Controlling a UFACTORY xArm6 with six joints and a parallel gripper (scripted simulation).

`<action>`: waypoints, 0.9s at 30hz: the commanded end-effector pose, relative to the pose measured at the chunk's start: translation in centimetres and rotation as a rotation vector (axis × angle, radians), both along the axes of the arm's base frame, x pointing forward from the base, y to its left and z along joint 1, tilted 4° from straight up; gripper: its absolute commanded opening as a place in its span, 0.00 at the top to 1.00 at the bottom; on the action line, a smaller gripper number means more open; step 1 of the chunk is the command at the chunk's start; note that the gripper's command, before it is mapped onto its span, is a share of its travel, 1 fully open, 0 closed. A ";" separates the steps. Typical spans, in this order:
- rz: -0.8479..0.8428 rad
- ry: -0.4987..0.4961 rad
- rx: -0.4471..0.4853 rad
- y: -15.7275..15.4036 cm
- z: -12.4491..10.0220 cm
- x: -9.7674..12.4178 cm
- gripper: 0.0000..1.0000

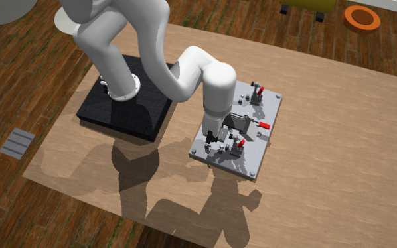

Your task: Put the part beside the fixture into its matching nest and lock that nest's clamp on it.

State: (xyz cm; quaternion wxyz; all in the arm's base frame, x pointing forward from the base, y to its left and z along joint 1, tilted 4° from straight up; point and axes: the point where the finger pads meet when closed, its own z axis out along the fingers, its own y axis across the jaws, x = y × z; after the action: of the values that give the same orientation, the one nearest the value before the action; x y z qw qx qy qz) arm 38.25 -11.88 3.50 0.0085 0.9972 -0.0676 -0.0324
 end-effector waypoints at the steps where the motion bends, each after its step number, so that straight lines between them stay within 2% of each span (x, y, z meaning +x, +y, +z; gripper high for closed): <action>1: 0.000 -0.004 -0.001 0.0 0.1 0.2 1.00; 17: 0.000 -0.004 -0.001 -0.1 -0.4 0.2 1.00; 27: 0.000 -0.004 -0.001 -0.1 -1.7 0.2 1.00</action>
State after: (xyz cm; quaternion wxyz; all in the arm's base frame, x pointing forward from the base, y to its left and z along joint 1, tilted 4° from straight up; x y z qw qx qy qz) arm 38.29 -11.94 2.17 0.0085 0.9971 -0.0676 -0.0324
